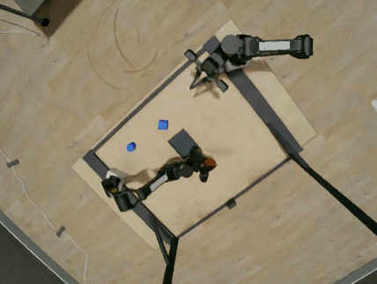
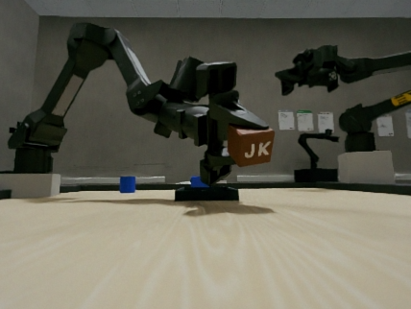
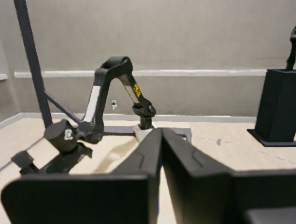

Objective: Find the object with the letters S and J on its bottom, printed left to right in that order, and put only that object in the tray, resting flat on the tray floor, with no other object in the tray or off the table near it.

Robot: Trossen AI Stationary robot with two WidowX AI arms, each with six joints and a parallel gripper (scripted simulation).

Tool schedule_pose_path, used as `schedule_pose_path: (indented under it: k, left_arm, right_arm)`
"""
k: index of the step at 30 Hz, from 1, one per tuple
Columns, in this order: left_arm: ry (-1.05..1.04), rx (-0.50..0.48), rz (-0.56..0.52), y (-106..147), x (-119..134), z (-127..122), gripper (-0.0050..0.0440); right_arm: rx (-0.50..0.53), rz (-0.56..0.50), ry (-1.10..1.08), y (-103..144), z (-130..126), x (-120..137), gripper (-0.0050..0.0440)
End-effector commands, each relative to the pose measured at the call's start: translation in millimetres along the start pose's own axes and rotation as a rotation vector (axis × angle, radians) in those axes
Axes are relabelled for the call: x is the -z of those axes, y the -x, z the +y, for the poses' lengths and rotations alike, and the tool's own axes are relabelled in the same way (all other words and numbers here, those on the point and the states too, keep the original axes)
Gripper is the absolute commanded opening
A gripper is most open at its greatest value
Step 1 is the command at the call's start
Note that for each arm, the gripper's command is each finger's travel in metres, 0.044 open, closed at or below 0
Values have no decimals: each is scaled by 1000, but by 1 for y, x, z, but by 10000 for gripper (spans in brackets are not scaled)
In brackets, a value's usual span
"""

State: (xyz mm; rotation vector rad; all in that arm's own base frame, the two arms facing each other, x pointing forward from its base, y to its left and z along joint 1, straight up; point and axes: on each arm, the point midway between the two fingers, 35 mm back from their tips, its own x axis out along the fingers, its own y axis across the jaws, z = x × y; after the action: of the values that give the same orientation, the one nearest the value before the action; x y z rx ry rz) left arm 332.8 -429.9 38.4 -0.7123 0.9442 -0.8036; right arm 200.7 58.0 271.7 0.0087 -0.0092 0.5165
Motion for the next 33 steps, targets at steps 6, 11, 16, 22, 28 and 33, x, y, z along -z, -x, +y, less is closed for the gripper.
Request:
schedule_pose_path:
  k: [6,11,16,22,28,33]
  left_arm:
    - [66,105,23,17,21,-20,171]
    - [90,129,37,21,30,-22,171]
    - [129,167,62,29,44,-25,171]
    - [174,209,93,40,61,-28,171]
    - [198,235,111,48,69,-30,171]
    - [225,265,130,58,79,-33,171]
  right_arm:
    - [15,0,7,-4,0,13,-50]
    - [19,1,6,-5,0,17,-50]
    - [25,4,8,-7,0,24,-50]
    - [32,7,10,-9,0,33,-50]
    - [34,8,8,-11,1,38,-50]
    - [34,8,8,-12,2,44,-50]
